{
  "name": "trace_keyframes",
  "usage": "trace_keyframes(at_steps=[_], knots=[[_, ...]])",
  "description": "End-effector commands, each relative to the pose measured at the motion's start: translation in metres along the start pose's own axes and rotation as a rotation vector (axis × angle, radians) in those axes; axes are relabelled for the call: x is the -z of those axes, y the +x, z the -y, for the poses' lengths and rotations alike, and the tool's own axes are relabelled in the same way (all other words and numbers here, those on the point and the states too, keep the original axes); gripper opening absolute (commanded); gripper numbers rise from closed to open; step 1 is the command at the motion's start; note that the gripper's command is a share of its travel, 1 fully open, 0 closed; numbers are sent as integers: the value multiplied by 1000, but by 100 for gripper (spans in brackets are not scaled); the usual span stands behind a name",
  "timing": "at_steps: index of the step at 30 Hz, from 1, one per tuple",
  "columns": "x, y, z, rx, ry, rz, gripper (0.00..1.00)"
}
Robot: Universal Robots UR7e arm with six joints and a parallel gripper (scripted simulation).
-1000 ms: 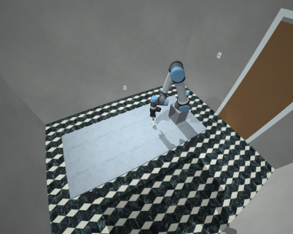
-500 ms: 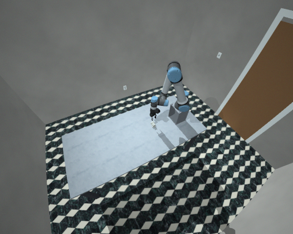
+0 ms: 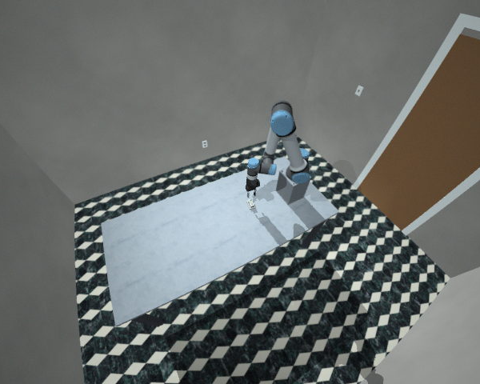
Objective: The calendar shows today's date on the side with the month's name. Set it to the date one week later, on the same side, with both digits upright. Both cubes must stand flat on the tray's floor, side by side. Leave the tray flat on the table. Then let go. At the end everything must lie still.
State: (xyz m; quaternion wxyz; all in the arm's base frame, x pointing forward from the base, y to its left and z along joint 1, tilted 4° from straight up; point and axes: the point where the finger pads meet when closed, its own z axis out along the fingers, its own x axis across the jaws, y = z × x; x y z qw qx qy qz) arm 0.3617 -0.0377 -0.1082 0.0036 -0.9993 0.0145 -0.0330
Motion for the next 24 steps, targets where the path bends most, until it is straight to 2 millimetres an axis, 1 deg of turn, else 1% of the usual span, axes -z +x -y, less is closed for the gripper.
trace_keyframes(at_steps=[1,6,7,24], knots=[[-1,1,-1,-41,-1,-1,100],[-1,1,-1,-48,-1,-1,100],[-1,1,-1,-48,-1,-1,90],[-1,1,-1,-48,-1,-1,90]])
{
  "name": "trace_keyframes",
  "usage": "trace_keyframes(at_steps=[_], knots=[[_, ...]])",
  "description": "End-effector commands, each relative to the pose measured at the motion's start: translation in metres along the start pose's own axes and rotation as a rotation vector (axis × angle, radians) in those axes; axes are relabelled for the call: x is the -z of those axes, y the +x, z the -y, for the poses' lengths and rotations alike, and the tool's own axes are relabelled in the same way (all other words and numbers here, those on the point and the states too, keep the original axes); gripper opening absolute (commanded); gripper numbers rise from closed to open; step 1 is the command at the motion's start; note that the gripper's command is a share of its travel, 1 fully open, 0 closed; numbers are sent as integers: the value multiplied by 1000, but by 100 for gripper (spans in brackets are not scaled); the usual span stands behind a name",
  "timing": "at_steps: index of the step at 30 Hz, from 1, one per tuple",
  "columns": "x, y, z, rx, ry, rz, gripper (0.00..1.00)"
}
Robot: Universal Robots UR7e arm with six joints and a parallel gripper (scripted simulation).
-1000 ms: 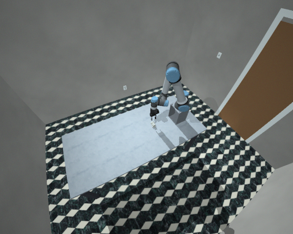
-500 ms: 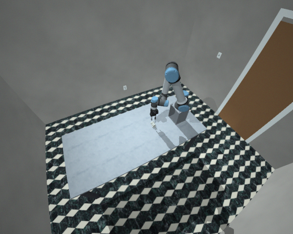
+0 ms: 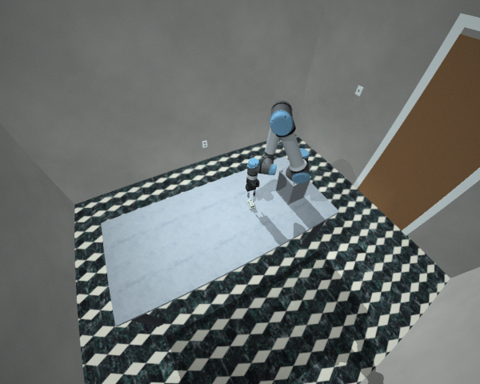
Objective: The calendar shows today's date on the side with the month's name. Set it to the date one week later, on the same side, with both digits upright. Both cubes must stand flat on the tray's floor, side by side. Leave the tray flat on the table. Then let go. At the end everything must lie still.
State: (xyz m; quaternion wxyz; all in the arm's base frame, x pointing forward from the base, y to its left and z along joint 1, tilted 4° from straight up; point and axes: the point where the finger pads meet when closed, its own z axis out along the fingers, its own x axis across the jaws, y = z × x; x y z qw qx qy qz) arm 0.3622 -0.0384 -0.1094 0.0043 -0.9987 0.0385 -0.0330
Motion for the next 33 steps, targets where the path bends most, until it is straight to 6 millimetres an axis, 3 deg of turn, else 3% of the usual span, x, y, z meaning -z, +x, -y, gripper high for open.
trace_keyframes(at_steps=[1,33], knots=[[0,0,0,0,0,-1,90],[-5,0,0,0,-1,-1,90]])
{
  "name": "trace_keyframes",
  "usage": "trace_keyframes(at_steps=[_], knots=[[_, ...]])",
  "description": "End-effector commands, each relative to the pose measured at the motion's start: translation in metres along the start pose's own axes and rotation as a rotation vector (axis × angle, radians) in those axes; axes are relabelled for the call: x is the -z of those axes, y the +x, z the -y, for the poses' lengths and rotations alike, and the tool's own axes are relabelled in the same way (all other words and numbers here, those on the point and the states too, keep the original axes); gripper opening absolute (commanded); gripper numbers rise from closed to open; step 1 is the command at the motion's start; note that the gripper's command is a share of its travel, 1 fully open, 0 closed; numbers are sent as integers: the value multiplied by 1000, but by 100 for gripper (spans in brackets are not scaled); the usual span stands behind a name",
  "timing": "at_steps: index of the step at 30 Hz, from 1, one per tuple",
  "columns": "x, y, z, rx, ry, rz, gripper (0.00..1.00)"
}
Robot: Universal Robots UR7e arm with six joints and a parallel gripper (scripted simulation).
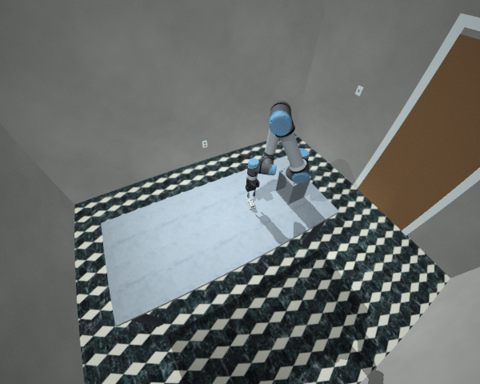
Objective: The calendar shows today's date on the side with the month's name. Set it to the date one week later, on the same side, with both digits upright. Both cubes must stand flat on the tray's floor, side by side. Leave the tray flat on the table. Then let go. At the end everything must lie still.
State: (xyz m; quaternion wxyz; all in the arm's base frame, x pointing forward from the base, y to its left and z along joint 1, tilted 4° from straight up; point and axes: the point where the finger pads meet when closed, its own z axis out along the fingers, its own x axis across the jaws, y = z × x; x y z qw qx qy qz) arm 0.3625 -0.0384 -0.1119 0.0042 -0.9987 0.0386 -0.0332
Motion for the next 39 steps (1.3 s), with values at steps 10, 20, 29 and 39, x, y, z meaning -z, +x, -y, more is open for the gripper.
trace_keyframes(at_steps=[10,20,29,39], knots=[[-14,0,0,0,0,-1,90],[-28,0,0,0,0,-1,90],[-38,0,0,0,0,-1,90],[-48,0,0,0,0,-1,90]])
